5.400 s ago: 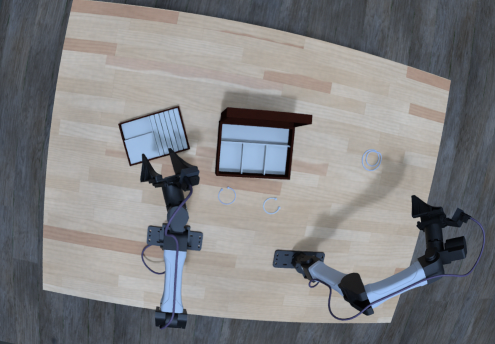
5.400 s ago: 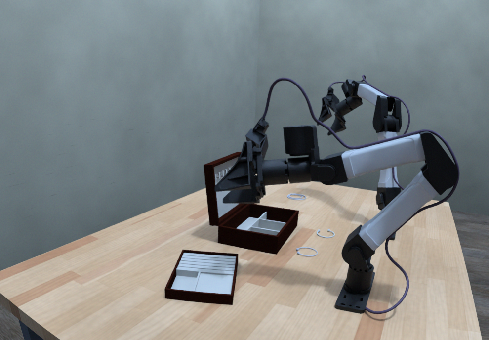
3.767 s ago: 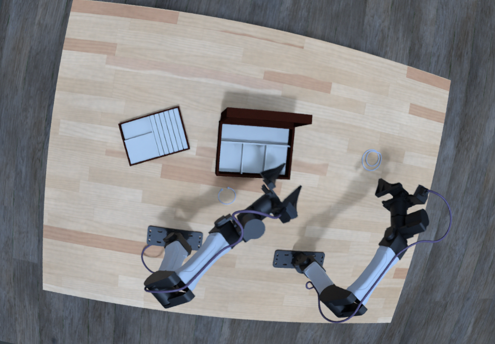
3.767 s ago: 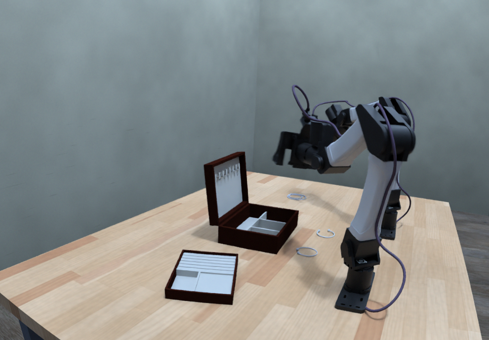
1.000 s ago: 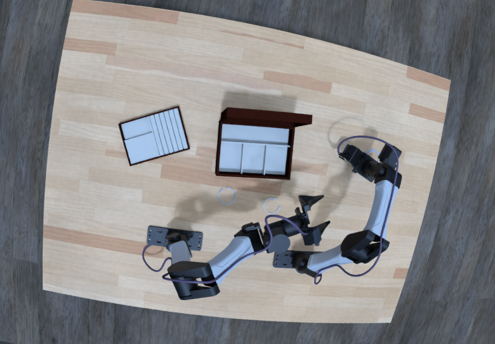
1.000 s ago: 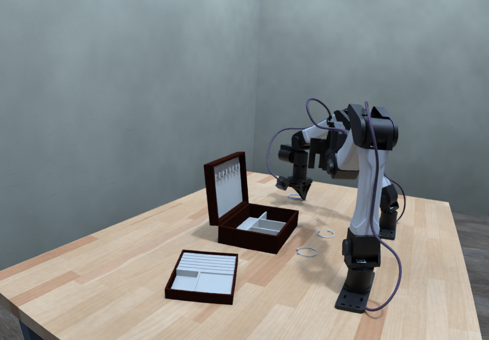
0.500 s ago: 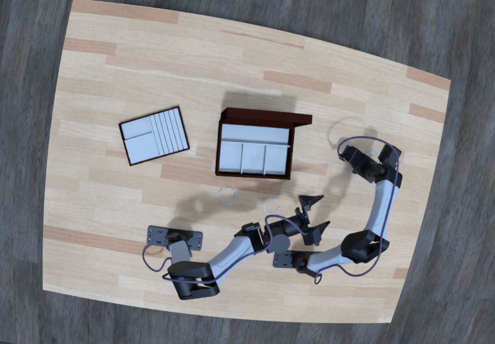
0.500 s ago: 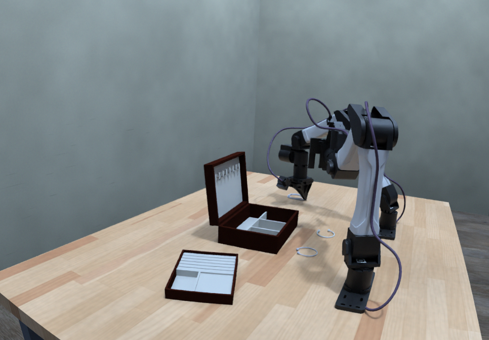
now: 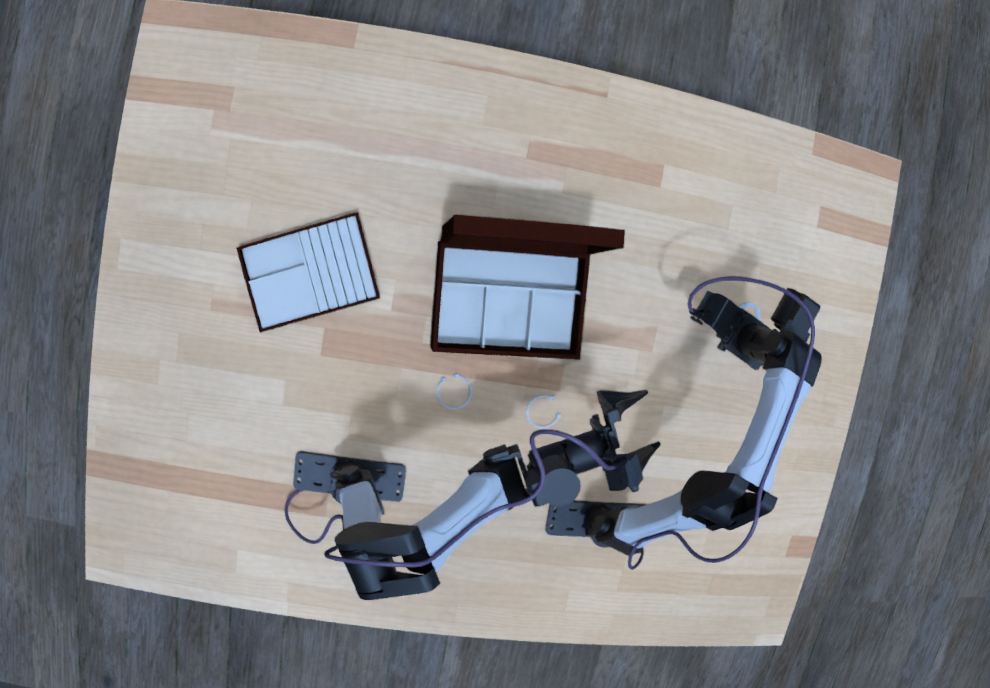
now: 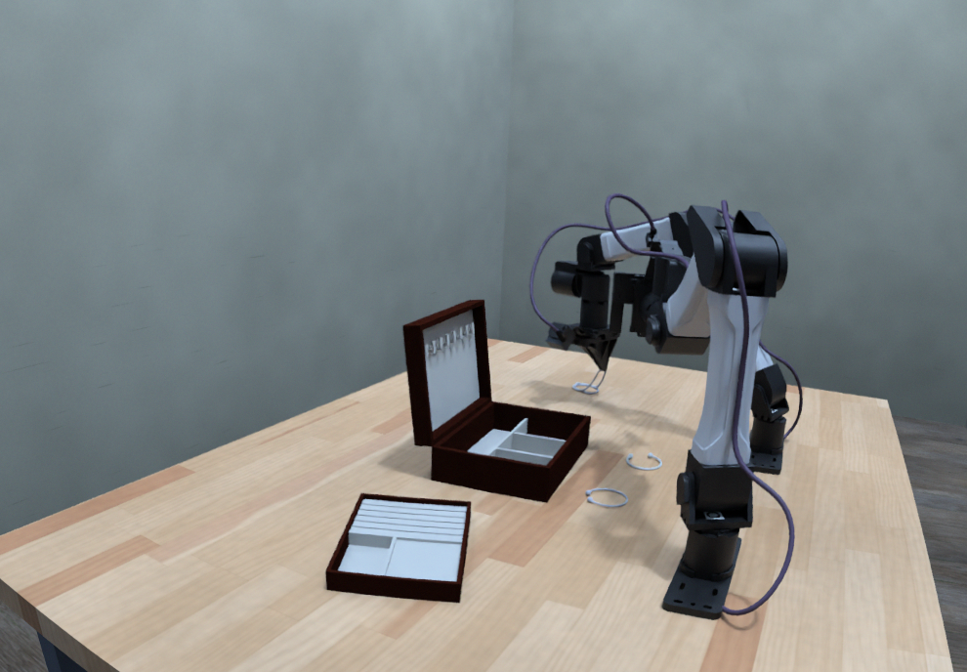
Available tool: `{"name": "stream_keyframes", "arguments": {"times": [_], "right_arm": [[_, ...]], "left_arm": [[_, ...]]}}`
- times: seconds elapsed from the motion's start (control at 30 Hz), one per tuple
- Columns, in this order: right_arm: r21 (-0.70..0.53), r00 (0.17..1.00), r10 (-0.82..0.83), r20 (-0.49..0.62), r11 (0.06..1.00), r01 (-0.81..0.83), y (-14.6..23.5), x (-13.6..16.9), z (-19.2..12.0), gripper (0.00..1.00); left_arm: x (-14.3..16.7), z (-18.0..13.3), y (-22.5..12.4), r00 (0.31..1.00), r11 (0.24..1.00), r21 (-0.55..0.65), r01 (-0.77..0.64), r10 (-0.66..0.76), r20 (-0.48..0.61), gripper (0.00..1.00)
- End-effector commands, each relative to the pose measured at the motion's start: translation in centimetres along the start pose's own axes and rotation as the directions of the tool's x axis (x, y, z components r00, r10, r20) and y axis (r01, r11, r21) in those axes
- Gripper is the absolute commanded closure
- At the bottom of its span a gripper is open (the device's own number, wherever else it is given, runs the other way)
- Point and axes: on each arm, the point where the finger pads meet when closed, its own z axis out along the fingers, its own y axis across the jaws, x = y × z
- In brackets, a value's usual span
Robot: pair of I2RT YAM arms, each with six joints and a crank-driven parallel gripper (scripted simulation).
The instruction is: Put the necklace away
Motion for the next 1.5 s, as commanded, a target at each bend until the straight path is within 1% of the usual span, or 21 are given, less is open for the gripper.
{"name": "stream_keyframes", "arguments": {"times": [0.0, 0.07, 0.4, 0.47, 0.7, 0.9, 0.97, 1.47], "right_arm": [[0.041, 1.000, 0.013, 0.002, 0.999, -0.013, -0.1, 0.2, -4.2, 1.00], [0.023, 1.000, 0.013, 0.001, 1.000, -0.013, -0.1, 0.1, -4.2, 1.00], [0.018, 1.000, 0.011, 0.001, 1.000, -0.011, -0.1, 0.1, -5.3, 1.00], [0.031, 1.000, 0.012, 0.002, 0.999, -0.012, -0.1, 0.1, -5.8, 1.00], [0.060, 1.000, 0.009, 0.007, 0.998, -0.010, -0.2, -0.4, -6.4, 1.00], [0.085, 1.000, 0.007, 0.014, 0.996, -0.008, -0.4, -0.7, -6.7, 1.00], [0.076, 1.000, 0.006, 0.017, 0.997, -0.007, -0.1, -1.0, -6.4, 1.00], [0.124, 0.999, -0.013, 0.029, 0.992, 0.010, 0.4, -3.1, -7.3, 1.00]], "left_arm": [[-1.1, 0.7, 0.1, 1.000, 1.000, -0.002, 0.005, -0.005, 0.030, 0.00], [-1.1, 0.7, 0.1, 1.000, 1.000, -0.002, 0.005, -0.005, 0.030, 0.00], [-1.1, 0.7, 0.1, 1.000, 1.000, -0.002, 0.005, -0.005, 0.030, 0.00], [-0.4, 0.6, -0.2, 1.000, 1.000, 0.009, 0.019, -0.019, 0.003, 0.00], [-0.4, -1.3, 0.2, 0.997, 0.998, 0.008, 0.065, -0.064, -0.051, 0.00], [-0.3, -2.0, 0.3, 0.993, 0.996, 0.006, 0.090, -0.089, -0.078, 0.00], [-0.3, -2.4, 0.3, 0.990, 0.995, 0.004, 0.103, -0.102, -0.093, 0.00], [-0.1, -5.2, 0.6, 0.967, 0.983, -0.013, 0.184, -0.183, -0.178, 0.00]]}}
